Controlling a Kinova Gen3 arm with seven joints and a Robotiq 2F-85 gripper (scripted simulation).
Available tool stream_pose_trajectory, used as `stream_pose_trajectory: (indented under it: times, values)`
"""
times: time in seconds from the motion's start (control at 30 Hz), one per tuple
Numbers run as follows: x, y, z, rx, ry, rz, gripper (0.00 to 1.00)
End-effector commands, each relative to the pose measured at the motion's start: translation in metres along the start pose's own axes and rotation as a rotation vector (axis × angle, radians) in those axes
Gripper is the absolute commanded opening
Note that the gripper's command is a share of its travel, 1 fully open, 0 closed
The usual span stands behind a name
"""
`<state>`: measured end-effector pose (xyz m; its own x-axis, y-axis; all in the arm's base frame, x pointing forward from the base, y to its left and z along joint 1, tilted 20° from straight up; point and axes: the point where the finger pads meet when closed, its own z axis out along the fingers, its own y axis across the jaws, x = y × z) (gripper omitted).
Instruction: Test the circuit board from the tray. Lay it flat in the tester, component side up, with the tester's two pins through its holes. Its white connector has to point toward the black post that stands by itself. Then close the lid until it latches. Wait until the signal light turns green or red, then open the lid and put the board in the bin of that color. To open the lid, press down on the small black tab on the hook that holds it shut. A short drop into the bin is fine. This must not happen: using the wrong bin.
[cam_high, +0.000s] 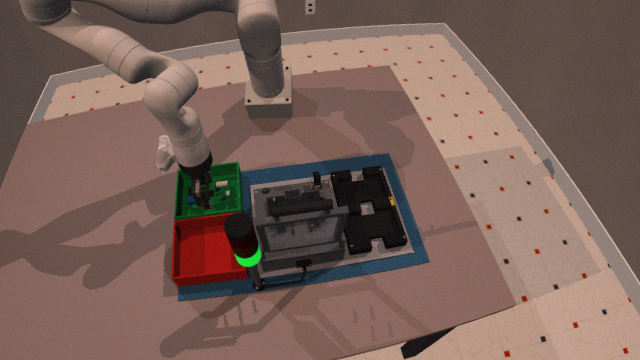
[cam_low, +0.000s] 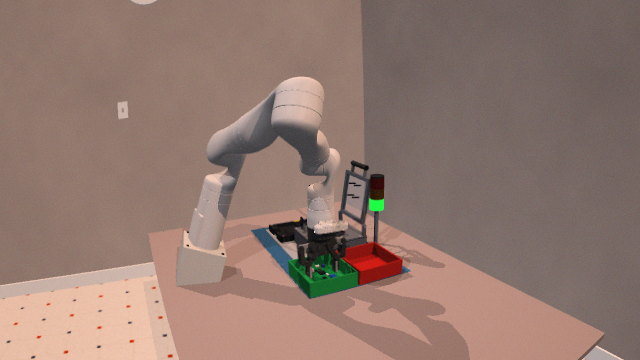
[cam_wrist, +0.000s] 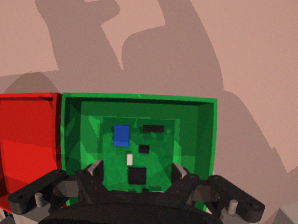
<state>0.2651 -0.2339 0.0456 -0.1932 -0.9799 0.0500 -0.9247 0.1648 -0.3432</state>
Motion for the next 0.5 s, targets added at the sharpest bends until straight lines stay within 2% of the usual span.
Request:
stream_pose_trajectory:
  times: [0.0,0.47]
  values:
    - [-0.003,-0.0004,0.0034,-0.001,-0.007,-0.003,0.77]
    - [-0.003,-0.0004,0.0069,-0.001,-0.007,-0.003,0.77]
